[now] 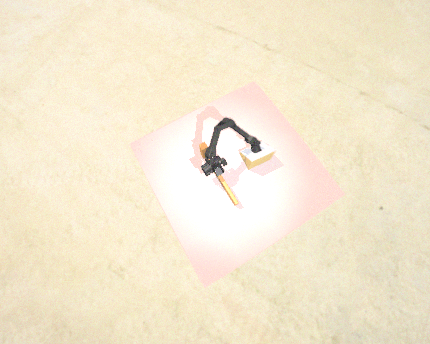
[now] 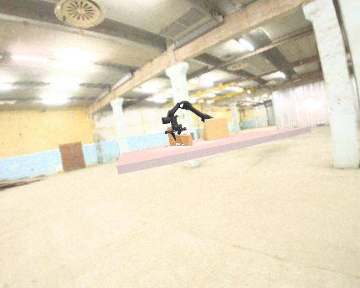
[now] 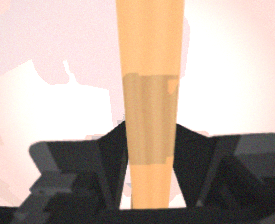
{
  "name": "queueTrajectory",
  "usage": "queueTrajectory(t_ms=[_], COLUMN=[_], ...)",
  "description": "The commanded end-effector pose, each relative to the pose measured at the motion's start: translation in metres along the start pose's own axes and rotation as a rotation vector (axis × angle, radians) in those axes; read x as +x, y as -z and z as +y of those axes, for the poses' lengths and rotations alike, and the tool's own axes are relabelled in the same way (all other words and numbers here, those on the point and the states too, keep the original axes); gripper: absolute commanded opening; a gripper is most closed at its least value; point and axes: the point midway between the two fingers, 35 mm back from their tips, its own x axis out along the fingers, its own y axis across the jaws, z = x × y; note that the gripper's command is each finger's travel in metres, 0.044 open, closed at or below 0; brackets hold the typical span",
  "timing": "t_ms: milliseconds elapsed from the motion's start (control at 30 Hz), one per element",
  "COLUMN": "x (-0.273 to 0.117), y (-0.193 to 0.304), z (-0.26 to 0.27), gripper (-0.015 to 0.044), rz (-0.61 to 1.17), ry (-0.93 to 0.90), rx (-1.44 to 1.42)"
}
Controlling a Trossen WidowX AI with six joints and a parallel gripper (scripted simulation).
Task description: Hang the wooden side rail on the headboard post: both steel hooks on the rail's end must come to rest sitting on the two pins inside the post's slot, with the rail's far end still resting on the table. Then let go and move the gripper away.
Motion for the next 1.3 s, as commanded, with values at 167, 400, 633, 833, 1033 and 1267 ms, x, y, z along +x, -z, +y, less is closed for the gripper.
queueTrajectory(t_ms=[167, 400, 633, 833, 1033, 1267], x=[-0.0031, -0.0023, -0.0023, -0.0028, -0.0034, -0.0041], y=[0.002, 0.0028, 0.0036, 0.0042, 0.0049, 0.0057], z=[-0.0007, -0.0007, -0.0005, -0.0007, -0.0011, -0.0018], gripper=[0.0, 0.0, 0.0, 0.0, 0.0, 0.0], rz=[-0.001, -0.001, -0.001, -0.001, -0.001, -0.001], ry=[0.012, 0.012, 0.012, 0.012, 0.012, 0.012], rx=[0.002, 0.002, 0.002, 0.002, 0.002, 0.002])
